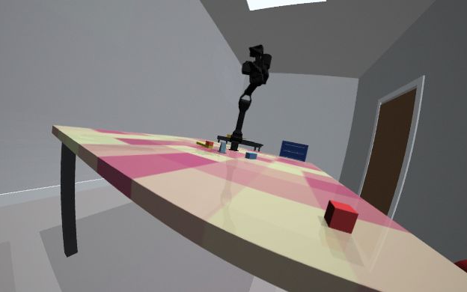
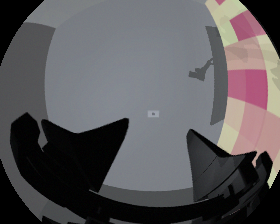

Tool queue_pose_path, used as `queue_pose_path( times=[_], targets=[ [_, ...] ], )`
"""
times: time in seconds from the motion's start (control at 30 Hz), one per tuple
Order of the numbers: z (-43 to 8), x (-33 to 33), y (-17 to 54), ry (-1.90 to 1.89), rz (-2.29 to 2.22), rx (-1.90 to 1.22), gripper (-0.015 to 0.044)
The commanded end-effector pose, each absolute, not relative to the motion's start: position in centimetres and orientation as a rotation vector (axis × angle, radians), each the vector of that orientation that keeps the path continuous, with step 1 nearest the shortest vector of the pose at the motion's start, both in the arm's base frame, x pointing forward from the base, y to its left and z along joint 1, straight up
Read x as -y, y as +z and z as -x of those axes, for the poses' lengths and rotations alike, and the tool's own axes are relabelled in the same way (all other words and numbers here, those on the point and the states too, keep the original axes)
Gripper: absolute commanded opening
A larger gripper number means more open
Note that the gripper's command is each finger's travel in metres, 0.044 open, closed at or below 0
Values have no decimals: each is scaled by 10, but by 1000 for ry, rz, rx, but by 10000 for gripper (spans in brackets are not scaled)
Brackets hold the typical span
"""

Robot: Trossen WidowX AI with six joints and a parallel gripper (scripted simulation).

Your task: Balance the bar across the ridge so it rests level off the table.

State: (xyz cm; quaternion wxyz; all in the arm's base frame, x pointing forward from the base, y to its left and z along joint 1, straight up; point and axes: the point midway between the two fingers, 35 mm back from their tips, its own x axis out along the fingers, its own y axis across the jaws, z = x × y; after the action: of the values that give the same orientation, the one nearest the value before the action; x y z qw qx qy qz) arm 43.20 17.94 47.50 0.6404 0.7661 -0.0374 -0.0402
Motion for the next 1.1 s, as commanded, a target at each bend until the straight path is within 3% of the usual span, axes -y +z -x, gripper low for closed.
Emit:
queue_pose_path(
  times=[0.0, 0.53, 1.07],
  targets=[
    [-441, -159, 458, -157, -1682, 65, 315],
    [-459, -64, 390, -437, -1473, -35, 315],
    [-440, 31, 321, -720, -1331, -187, 315]
  ],
)
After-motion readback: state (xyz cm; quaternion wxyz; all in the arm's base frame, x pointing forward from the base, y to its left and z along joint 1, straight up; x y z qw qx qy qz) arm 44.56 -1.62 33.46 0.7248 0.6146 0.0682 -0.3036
